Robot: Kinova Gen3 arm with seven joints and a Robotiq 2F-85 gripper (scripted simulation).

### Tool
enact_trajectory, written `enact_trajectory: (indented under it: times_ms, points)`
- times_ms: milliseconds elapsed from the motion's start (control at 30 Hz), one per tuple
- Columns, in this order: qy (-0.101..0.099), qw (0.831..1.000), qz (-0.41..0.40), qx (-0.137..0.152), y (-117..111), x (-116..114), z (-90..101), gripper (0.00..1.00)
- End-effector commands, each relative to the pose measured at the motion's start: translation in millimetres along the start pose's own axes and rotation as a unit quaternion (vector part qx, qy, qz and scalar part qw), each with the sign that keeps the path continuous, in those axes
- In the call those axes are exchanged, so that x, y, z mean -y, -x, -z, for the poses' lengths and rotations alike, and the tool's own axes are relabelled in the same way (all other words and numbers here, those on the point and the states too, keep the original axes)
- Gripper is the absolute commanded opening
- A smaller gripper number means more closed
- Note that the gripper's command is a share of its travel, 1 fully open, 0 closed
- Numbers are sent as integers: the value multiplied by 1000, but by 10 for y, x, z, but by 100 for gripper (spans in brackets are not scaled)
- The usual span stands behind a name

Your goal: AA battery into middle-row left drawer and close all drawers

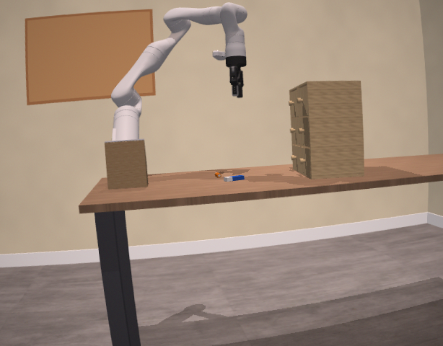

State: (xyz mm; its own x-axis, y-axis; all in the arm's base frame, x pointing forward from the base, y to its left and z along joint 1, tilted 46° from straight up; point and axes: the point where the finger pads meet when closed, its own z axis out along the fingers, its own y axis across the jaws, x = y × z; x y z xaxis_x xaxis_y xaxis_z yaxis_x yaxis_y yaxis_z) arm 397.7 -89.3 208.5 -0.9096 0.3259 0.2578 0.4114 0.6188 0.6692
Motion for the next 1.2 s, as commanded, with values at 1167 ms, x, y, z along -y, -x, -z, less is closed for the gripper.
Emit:
enact_trajectory:
  times_ms: [1167]
  points:
    - [-3, 994, 112, 7, 35, -4, -50, 100]
